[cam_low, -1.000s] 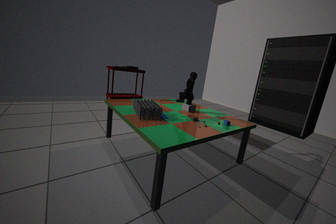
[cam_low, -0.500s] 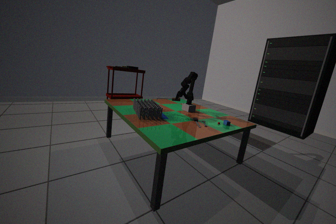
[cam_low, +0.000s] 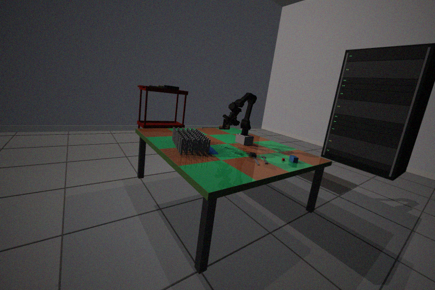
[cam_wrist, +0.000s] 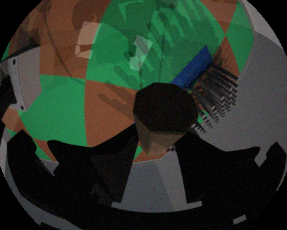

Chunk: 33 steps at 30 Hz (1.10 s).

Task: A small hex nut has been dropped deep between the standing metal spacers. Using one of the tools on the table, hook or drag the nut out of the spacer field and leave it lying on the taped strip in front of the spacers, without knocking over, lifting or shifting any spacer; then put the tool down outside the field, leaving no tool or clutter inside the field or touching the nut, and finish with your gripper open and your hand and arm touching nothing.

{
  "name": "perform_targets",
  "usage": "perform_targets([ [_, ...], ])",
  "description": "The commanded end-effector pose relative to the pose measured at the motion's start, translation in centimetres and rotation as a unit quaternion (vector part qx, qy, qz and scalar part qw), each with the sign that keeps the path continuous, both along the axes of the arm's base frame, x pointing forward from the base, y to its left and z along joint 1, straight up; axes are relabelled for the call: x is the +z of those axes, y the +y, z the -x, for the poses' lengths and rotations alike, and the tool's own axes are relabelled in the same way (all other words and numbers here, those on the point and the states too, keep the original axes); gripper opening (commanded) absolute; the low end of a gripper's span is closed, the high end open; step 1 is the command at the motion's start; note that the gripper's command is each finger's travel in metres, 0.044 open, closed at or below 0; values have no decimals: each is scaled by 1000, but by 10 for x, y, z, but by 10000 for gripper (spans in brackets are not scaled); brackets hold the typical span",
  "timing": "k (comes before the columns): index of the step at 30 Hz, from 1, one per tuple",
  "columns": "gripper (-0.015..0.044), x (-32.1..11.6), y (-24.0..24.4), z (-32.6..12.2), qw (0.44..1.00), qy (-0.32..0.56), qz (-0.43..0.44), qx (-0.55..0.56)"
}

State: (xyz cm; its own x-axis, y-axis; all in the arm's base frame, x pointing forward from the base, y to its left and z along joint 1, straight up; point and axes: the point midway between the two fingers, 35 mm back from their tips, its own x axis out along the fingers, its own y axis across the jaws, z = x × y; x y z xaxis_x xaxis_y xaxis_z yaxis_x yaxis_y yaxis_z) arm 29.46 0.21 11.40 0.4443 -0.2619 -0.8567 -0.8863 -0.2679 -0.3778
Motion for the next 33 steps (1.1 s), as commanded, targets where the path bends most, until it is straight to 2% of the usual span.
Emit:
perform_targets([
  [1,0,5,-11,-5,998,-14,-28,-56],
  [21,0,9,-73,-10,930,-60,-148,-330],
  [33,0,24,-106,-15,871,-112,-210,-431],
])
